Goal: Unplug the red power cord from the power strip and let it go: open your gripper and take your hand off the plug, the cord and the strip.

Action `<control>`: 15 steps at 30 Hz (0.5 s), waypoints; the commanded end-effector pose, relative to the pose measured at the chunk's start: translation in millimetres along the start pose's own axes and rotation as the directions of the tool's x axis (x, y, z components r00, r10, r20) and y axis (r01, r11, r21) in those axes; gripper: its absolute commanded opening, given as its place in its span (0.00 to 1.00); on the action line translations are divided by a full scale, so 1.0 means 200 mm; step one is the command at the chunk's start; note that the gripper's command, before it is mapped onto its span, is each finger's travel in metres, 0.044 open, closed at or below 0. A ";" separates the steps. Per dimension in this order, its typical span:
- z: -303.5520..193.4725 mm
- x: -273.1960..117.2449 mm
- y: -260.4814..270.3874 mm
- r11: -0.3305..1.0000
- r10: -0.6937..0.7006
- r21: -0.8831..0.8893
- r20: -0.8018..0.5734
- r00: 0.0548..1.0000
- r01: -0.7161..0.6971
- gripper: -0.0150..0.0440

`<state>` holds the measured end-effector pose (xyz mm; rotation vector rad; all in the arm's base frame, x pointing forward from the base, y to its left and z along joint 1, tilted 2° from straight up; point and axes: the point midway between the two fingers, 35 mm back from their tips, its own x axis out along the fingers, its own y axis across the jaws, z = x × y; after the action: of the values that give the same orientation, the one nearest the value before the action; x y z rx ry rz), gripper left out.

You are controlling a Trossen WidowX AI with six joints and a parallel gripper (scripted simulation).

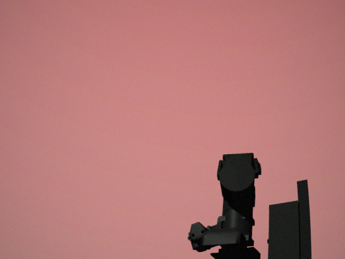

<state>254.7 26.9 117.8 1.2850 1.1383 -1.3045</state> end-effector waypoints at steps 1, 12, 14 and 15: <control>0.00 0.02 0.00 1.000 -0.003 0.006 0.001 1.000 0.003 0.53; 0.00 0.00 0.00 1.000 -0.001 0.000 0.000 1.000 0.001 0.27; 0.00 0.00 0.00 1.000 -0.001 0.000 0.000 1.000 0.001 0.25; 0.00 0.00 0.00 1.000 -0.001 0.000 0.000 1.000 0.001 0.25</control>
<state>254.2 26.9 116.4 1.2839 1.1396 -1.3069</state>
